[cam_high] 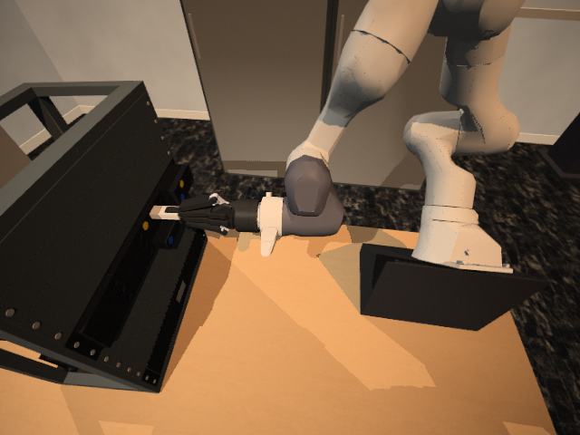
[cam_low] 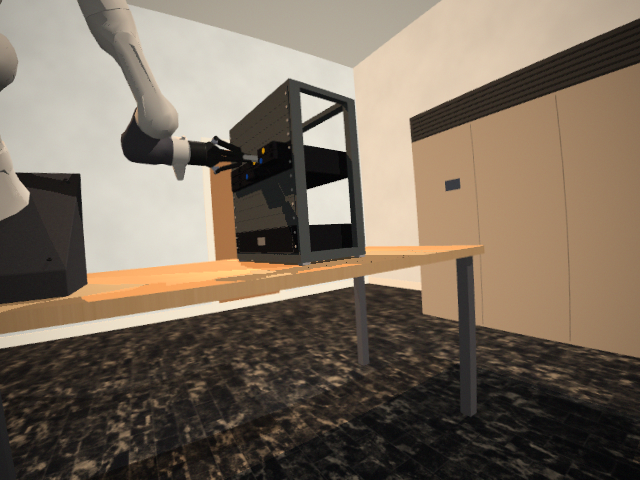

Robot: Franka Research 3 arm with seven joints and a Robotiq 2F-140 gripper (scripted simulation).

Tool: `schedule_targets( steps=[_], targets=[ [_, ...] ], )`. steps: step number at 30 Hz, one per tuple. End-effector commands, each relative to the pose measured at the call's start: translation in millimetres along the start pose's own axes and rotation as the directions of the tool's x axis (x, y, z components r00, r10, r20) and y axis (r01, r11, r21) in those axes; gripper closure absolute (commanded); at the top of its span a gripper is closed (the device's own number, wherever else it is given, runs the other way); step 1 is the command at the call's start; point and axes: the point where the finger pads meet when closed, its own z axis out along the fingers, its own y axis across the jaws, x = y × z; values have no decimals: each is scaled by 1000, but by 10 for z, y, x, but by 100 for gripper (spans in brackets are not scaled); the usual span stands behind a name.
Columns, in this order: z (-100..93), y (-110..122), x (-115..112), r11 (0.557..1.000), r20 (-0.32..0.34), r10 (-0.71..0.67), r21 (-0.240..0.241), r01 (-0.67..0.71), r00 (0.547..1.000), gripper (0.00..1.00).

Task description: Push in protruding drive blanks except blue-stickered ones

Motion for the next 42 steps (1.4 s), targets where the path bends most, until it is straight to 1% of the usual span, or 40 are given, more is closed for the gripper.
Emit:
schedule_targets(
  steps=[1,31,34,37,39,42],
  targets=[
    [19,-40,-16,1000,0,-2,7,2,1000,100],
    [15,-40,-16,1000,0,-2,7,2,1000,100],
    [-26,-40,-16,1000,0,-2,7,2,1000,100],
    [-130,-39,-16,1000,0,-2,7,2,1000,100],
    [-130,-39,-16,1000,0,-2,7,2,1000,100],
    [-288,-38,-17,1000,0,-2,7,2,1000,100]
  ],
)
